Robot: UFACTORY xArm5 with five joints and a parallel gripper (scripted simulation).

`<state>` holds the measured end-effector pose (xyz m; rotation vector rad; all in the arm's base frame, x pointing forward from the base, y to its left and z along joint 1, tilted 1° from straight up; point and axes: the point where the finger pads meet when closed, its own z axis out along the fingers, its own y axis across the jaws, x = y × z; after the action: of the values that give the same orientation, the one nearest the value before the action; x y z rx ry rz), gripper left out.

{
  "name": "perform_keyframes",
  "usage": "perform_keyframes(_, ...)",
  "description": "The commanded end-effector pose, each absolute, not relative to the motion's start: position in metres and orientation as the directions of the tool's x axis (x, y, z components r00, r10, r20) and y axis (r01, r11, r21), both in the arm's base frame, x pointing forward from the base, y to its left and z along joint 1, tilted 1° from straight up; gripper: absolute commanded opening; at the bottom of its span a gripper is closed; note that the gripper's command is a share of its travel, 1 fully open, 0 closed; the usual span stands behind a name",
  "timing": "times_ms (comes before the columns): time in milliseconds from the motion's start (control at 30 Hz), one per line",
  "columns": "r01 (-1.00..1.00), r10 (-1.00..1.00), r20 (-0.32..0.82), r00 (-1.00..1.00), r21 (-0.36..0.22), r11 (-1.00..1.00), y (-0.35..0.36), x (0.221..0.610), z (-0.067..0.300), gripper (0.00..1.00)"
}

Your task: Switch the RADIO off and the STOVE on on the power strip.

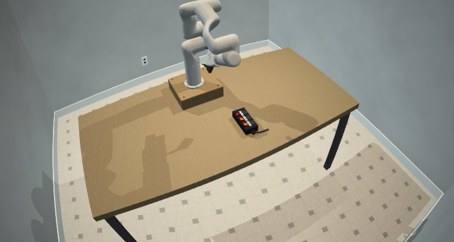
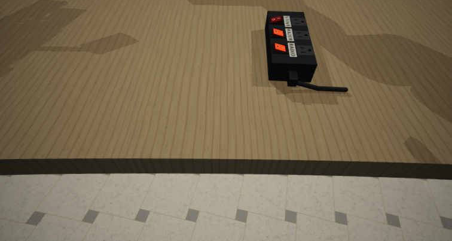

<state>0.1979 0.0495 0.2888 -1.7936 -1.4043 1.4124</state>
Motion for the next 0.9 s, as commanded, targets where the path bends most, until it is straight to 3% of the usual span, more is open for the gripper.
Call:
perform_keyframes(0, 0.432, 0.899, -0.435, -0.046, -0.820, -0.375, 0.0496, 0.1983, 0.2894, 1.00)
perform_keyframes(533, 0.432, 0.899, -0.435, -0.046, -0.820, -0.375, 0.0496, 0.1983, 0.2894, 1.00)
perform_keyframes(567, 0.432, 0.899, -0.435, -0.046, -0.820, -0.375, 0.0496, 0.1983, 0.2894, 0.00)
perform_keyframes(867, 0.432, 0.899, -0.435, -0.046, -0.820, -0.375, 0.0496, 0.1983, 0.2894, 0.00)
